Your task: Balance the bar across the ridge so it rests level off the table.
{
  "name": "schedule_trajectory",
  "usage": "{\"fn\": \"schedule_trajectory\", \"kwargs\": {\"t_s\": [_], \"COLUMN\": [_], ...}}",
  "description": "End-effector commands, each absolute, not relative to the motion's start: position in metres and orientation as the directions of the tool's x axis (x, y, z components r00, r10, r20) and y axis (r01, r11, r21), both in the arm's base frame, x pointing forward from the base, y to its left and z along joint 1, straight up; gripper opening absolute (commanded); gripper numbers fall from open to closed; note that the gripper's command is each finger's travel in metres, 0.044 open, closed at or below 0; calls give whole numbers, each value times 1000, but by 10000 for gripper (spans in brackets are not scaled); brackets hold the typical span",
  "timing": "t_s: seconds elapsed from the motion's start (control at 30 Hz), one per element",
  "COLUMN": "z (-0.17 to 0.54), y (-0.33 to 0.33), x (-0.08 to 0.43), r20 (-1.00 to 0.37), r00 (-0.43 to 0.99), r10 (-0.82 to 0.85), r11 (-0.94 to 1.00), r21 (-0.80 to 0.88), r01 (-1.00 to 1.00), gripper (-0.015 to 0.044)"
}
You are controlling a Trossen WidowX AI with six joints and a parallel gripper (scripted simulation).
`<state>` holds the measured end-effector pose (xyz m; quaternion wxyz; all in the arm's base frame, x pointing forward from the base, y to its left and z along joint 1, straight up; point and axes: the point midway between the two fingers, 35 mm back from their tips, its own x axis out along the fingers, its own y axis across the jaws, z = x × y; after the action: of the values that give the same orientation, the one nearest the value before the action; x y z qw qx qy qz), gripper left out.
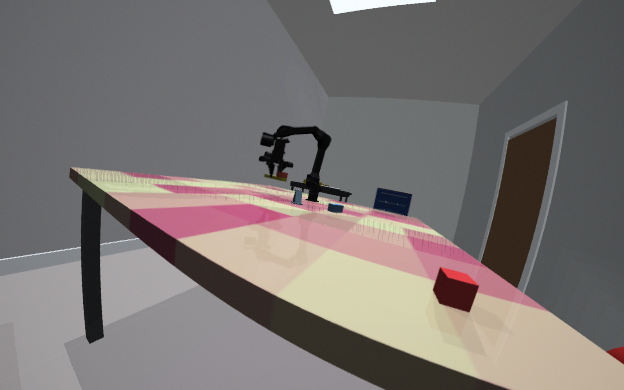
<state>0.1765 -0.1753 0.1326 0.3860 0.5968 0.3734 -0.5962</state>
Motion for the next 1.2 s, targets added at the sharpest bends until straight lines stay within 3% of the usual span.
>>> {"fn": "schedule_trajectory", "kwargs": {"t_s": [0.0,1.17], "z": [143,157], "y": [-174,-76], "x": [176,231], "r20": [-1000,-1000], "r00": [15,20], "r10": [-15,-7], "r11": [-419,-596], "r21": [20,20], "r01": [908,803], "gripper": [0,0]}}
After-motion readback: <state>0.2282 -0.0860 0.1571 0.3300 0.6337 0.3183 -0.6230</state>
